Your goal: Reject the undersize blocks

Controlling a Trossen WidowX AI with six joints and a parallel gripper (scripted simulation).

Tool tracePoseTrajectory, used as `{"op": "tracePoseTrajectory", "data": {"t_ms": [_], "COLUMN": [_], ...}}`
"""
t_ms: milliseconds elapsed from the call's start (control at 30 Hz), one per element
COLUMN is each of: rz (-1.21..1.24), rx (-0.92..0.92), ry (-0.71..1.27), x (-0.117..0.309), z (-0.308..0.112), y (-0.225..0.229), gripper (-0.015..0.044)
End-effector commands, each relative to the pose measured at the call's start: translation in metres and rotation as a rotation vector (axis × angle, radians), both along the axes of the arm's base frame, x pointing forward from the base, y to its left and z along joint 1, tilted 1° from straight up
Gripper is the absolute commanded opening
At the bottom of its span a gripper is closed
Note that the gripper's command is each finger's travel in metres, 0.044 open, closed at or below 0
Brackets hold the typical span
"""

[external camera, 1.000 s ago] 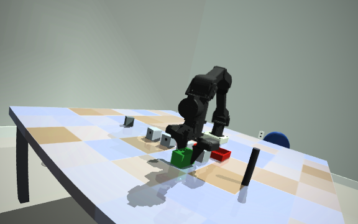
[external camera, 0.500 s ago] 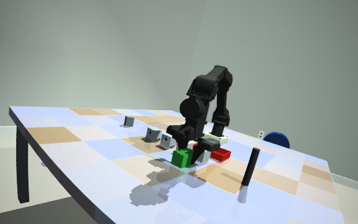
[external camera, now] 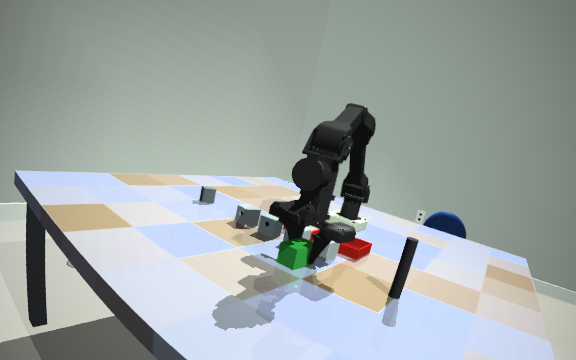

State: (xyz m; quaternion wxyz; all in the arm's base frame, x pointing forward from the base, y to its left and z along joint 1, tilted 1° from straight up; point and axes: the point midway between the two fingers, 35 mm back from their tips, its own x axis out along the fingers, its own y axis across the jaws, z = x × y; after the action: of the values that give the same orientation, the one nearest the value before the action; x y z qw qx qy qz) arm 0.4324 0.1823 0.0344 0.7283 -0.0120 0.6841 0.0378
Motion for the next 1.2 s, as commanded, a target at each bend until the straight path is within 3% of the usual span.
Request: {"op": "tracePoseTrajectory", "data": {"t_ms": [0, 1167], "rz": [-0.005, -0.005], "rx": [0.001, 0.002], "ry": [-0.018, -0.029], "x": [0.0, 0.0055], "z": [0.0053, 0.0069], "y": [-0.0004, 0.0008], "gripper": [0.0, 0.0]}}
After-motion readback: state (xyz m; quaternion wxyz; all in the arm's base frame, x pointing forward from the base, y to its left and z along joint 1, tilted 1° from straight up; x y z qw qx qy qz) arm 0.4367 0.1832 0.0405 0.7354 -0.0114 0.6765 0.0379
